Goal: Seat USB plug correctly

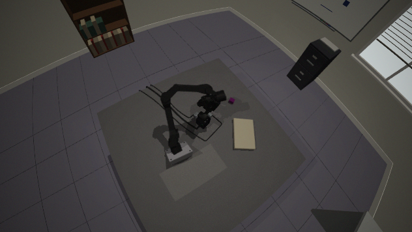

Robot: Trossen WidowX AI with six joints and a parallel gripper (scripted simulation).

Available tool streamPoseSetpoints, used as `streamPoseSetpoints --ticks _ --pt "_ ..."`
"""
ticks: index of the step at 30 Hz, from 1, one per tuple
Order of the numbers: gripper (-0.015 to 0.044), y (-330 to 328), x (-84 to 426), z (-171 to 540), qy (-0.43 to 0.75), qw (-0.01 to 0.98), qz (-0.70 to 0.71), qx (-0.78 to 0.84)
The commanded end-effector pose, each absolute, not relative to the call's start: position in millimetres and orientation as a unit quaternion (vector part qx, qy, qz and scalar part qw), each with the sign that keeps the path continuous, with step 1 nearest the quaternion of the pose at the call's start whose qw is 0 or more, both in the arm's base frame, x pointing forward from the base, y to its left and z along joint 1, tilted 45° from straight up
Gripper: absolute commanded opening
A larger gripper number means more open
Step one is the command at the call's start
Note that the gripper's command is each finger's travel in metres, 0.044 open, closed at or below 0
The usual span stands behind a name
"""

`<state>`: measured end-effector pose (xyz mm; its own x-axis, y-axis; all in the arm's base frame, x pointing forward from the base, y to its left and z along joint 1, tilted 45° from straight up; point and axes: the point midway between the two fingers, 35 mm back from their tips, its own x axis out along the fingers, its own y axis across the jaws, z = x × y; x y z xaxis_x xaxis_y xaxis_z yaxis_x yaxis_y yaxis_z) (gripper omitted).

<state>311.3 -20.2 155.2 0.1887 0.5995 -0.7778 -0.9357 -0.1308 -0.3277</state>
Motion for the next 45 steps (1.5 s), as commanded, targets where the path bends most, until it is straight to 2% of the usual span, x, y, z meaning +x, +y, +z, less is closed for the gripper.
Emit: streamPoseSetpoints --ticks 1,45 --pt "0.044 -45.9 275.7 153.6 0.179 0.644 0.641 -0.377" --pt "0.044 -25.7 277.9 130.0 0.179 0.645 0.641 -0.377"
